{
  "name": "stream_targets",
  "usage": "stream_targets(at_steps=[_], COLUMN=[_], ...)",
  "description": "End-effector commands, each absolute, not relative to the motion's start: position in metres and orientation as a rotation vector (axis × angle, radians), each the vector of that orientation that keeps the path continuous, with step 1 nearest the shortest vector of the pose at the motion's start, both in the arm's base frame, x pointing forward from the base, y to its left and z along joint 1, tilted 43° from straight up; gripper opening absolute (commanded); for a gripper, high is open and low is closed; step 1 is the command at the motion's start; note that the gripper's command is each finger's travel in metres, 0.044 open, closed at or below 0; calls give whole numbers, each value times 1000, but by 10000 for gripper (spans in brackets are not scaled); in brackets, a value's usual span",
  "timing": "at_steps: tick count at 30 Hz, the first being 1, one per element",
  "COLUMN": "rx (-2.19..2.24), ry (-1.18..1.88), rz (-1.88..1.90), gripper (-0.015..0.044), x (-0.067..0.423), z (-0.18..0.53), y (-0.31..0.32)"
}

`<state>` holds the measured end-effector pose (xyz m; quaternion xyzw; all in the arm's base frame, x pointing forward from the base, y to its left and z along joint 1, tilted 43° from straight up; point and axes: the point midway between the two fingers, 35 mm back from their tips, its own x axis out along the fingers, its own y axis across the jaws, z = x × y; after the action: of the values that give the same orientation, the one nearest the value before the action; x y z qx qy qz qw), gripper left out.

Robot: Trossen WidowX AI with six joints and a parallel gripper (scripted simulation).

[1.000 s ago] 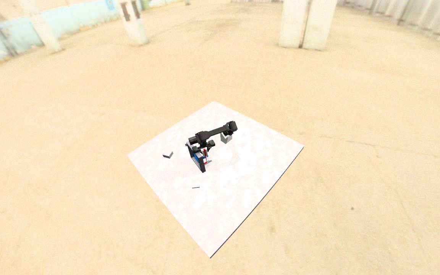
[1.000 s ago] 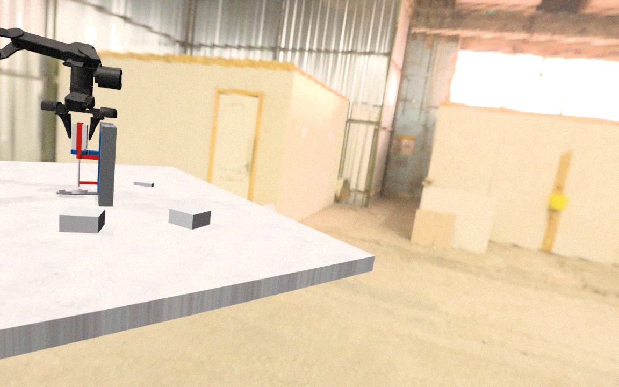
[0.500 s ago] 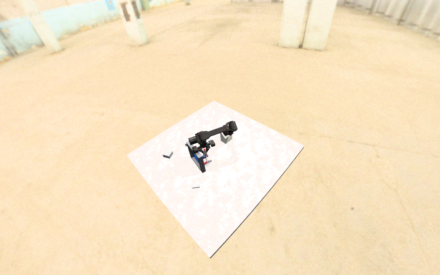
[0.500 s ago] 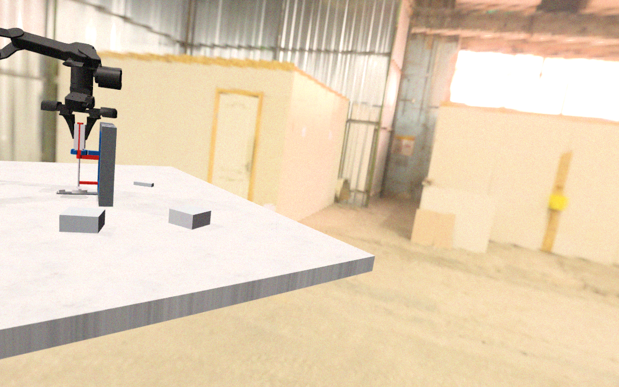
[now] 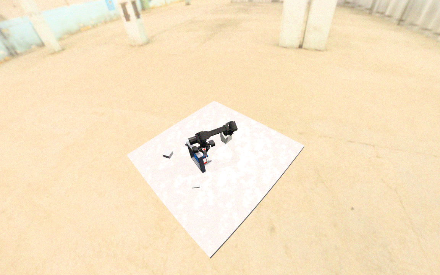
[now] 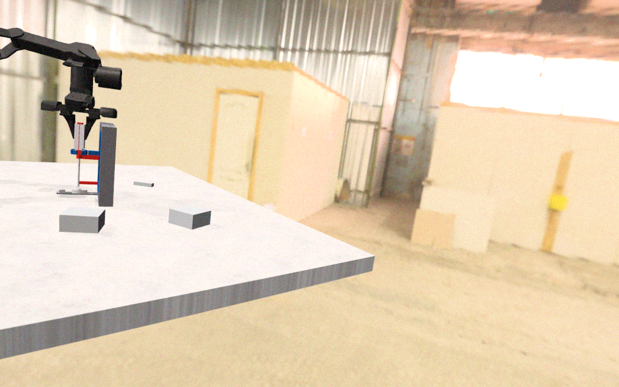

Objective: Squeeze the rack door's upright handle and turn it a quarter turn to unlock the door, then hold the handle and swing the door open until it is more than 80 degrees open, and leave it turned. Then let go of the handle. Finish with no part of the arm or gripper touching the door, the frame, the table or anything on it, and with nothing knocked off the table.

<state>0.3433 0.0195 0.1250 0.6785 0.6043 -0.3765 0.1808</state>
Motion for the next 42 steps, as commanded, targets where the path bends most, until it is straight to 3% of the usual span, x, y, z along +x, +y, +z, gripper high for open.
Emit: stream_targets(at_steps=[1, 42], rx=[1912, 1429], ry=[1709, 1764], rz=[-1066, -347], gripper=[26, 26], x=[343, 292], z=[124, 110], y=[19, 3])
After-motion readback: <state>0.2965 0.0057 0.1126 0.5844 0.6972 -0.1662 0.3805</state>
